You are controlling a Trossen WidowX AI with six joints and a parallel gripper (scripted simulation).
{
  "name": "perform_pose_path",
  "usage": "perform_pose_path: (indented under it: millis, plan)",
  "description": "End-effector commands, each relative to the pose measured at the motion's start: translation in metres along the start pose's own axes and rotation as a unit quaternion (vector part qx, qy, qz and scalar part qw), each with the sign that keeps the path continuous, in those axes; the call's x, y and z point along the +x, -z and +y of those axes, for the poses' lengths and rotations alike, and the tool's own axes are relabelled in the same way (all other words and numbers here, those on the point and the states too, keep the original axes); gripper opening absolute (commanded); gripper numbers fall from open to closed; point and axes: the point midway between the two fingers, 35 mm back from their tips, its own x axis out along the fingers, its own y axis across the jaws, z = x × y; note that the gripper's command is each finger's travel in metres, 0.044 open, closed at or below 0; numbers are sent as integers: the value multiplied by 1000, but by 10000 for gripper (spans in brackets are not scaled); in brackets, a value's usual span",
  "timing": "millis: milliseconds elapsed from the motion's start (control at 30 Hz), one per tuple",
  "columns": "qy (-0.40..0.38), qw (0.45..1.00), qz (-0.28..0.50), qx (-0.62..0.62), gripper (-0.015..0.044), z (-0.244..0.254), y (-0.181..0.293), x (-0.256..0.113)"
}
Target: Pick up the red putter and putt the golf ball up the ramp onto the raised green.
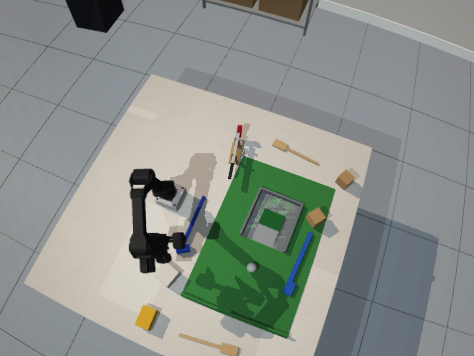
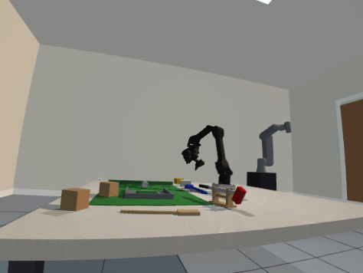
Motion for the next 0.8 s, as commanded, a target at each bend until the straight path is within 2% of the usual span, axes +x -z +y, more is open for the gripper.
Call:
perform_pose_path:
  millis: [0, 200, 400, 633, 767]
  plan:
    - [2, 1000, 1, -6, 426, 1, 0, 1]
    - [56, 976, 32, -207, 440, 49, 7, 43]
    - [99, 902, 73, -414, 440, 99, 33, 93]
    - [125, 769, 120, -615, 440, 142, 87, 148]
    - [132, 654, 146, -730, 440, 156, 123, 181]
